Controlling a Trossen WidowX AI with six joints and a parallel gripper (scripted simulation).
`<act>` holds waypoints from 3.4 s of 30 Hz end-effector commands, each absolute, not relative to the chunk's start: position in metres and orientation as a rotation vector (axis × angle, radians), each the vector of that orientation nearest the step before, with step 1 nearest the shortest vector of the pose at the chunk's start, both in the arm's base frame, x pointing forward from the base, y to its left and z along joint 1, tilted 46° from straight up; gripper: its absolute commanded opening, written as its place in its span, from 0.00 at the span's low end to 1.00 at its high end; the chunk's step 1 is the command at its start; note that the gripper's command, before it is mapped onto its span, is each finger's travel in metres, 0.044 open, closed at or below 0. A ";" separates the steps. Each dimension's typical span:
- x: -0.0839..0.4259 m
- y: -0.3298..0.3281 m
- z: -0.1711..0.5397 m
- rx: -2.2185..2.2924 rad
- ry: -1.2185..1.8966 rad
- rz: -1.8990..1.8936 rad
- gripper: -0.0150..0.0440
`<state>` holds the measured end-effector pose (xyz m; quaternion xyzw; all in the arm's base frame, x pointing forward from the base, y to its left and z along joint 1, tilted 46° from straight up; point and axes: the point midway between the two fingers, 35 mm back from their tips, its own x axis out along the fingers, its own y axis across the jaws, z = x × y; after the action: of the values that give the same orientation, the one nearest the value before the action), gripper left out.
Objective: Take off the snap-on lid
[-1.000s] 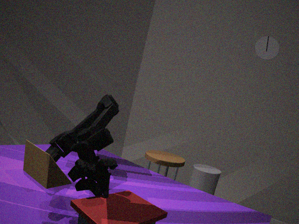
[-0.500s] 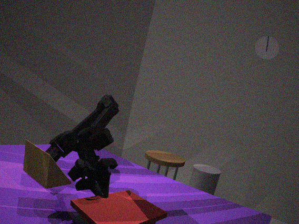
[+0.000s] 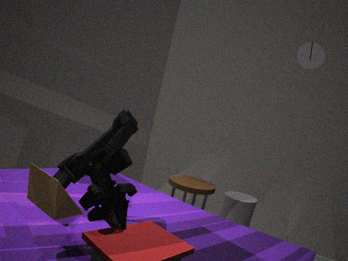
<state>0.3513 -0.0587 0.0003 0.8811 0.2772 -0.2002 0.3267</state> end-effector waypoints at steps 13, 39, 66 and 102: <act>0.351 -0.062 0.004 2.307 0.723 -0.520 0.25; 0.351 -0.066 0.007 2.307 0.723 -0.521 0.25; 0.352 -0.068 0.008 2.309 0.721 -0.522 0.25; 0.355 -0.068 0.007 2.309 0.721 -0.522 0.25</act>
<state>0.3541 -0.0682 0.0076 0.8812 0.2761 -0.1985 0.3284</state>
